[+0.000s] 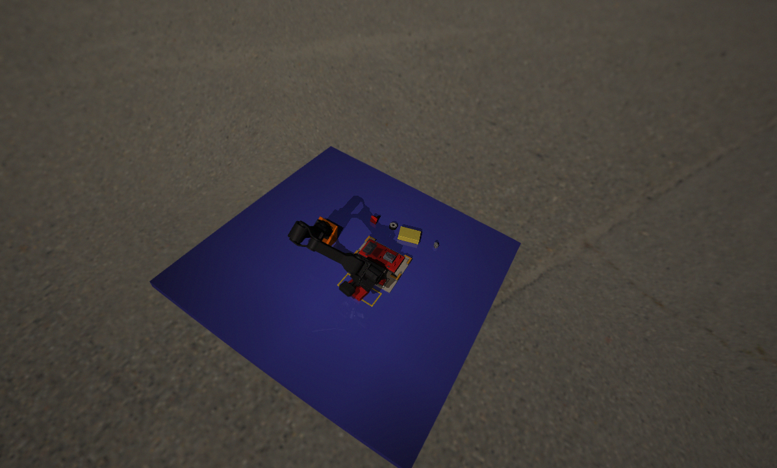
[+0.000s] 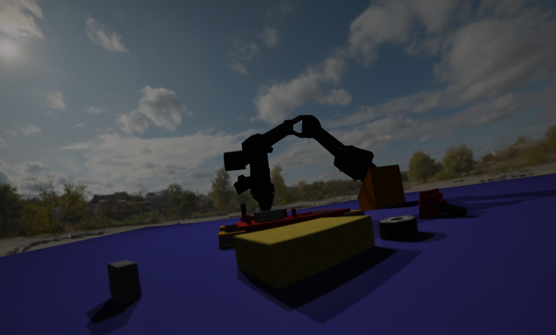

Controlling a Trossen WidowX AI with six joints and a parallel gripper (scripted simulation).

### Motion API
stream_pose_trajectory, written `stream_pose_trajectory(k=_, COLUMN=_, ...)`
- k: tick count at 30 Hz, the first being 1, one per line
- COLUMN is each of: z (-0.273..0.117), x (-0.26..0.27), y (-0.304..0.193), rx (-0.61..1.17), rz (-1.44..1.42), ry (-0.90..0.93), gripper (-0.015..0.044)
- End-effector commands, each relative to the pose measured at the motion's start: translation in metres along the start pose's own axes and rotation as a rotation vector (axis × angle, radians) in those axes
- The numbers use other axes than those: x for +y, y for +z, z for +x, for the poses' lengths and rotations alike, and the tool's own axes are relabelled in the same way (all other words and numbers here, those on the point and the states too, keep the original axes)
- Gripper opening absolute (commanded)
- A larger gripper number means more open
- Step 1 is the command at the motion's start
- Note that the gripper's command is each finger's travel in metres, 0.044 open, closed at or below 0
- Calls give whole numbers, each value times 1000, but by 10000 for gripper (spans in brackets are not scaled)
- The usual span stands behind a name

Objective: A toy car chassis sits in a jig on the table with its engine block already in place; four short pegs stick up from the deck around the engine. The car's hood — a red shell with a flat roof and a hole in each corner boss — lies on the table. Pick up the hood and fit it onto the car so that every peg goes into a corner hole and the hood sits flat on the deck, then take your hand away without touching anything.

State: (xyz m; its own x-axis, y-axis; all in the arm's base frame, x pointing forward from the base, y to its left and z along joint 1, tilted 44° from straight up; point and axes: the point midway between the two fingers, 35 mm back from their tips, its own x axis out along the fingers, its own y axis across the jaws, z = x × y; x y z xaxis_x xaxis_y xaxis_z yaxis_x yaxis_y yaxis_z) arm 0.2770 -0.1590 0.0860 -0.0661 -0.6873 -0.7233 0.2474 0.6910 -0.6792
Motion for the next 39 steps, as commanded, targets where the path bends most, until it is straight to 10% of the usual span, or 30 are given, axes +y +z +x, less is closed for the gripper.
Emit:
stream_pose_trajectory(k=1, z=0, x=0, y=0, rx=0, rz=1, ry=0, gripper=335)
stream_pose_trajectory(k=10, z=0, x=0, y=0, rx=0, rz=1, ry=0, gripper=275)
stream_pose_trajectory(k=21, z=-21, x=1, y=0, rx=0, rz=-1, ry=2, gripper=0)
stream_pose_trajectory(k=39, z=-88, x=1, y=0, rx=1, rz=-2, ry=5, gripper=0)
